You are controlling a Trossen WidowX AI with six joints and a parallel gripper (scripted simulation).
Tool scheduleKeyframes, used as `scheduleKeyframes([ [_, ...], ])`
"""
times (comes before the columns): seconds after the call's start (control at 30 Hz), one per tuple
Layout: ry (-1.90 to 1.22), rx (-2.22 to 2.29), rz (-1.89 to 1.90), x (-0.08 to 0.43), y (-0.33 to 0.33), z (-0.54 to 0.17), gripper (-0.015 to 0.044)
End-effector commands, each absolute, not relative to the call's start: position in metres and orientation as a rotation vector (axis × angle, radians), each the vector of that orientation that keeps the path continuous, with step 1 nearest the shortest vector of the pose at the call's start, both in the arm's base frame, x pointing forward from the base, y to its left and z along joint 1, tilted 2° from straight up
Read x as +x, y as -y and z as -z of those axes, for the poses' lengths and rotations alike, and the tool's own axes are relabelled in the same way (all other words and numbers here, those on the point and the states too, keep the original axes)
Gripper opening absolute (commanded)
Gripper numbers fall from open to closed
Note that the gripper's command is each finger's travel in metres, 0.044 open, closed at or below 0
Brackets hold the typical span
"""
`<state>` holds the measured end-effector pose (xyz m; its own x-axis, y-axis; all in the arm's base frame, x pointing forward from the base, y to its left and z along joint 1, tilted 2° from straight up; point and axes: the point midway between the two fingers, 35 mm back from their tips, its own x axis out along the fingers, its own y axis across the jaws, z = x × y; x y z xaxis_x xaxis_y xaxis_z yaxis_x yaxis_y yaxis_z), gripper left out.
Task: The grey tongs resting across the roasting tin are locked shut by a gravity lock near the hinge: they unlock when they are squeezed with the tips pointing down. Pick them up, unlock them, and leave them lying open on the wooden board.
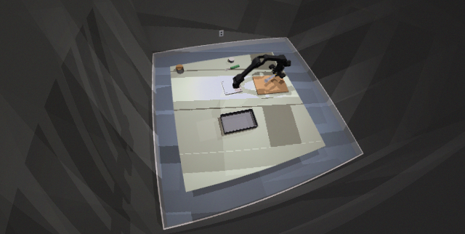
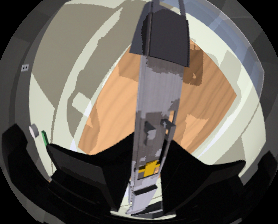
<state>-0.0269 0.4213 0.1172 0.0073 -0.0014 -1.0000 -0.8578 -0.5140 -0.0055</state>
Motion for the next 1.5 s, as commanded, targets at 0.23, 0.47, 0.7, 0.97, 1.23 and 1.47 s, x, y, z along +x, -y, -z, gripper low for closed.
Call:
scheduleKeyframes([
  [0.23,-0.899,-1.609,-1.584,-0.026,-0.421,-0.098,-0.015],
  [0.47,-0.899,-1.609,-1.584,-0.026,-0.421,-0.086,-0.015],
  [0.7,-0.899,-1.609,-1.584,-0.025,-0.42,-0.074,-0.015],
  [0.97,-0.899,-1.609,-1.584,-0.025,-0.418,-0.061,-0.015],
  [1.23,-0.904,-1.602,-1.587,-0.026,-0.418,-0.059,-0.0124],
  [1.47,-0.904,-1.602,-1.587,-0.026,-0.418,-0.059,0.006],
])
